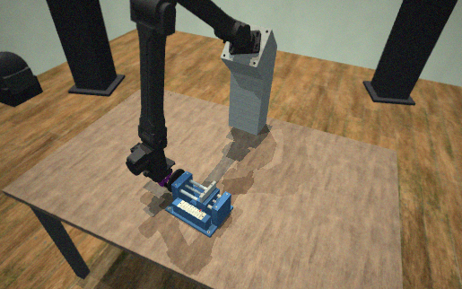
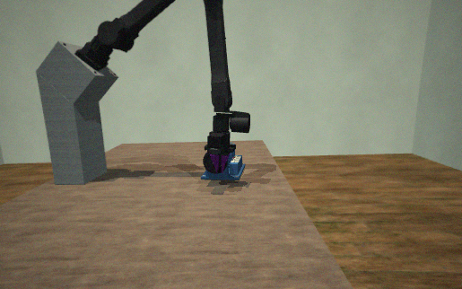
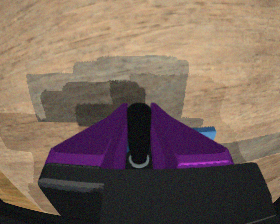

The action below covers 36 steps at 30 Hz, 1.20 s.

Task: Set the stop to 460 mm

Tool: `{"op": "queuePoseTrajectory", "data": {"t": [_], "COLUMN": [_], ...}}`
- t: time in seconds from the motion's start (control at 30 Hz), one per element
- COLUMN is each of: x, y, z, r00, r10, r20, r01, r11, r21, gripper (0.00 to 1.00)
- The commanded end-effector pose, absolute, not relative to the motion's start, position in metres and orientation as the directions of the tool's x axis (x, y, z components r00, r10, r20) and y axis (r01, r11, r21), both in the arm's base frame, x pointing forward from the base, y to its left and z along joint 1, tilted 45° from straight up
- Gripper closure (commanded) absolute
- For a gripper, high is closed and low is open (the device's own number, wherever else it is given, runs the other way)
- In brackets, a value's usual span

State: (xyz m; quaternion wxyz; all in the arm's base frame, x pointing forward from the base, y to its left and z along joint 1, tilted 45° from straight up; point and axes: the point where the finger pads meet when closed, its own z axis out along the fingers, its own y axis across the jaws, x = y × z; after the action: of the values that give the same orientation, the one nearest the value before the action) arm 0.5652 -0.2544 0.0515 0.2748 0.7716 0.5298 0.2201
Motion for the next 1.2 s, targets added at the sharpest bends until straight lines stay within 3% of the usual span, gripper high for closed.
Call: {"op": "queuePoseTrajectory", "data": {"t": [0.0,0.93,1.17], "x": [0.575,0.536,0.507], "y": [-0.265,-0.250,-0.243], "z": [0.117,0.128,0.098], "r00": [0.344,0.341,0.346], "r10": [0.938,0.939,0.937], "r20": [0.044,0.041,0.039], "r01": [0.629,0.616,0.631], "r11": [-0.266,-0.256,-0.263], "r21": [0.730,0.745,0.730], "gripper": [0.94,0.94,0.94]}}
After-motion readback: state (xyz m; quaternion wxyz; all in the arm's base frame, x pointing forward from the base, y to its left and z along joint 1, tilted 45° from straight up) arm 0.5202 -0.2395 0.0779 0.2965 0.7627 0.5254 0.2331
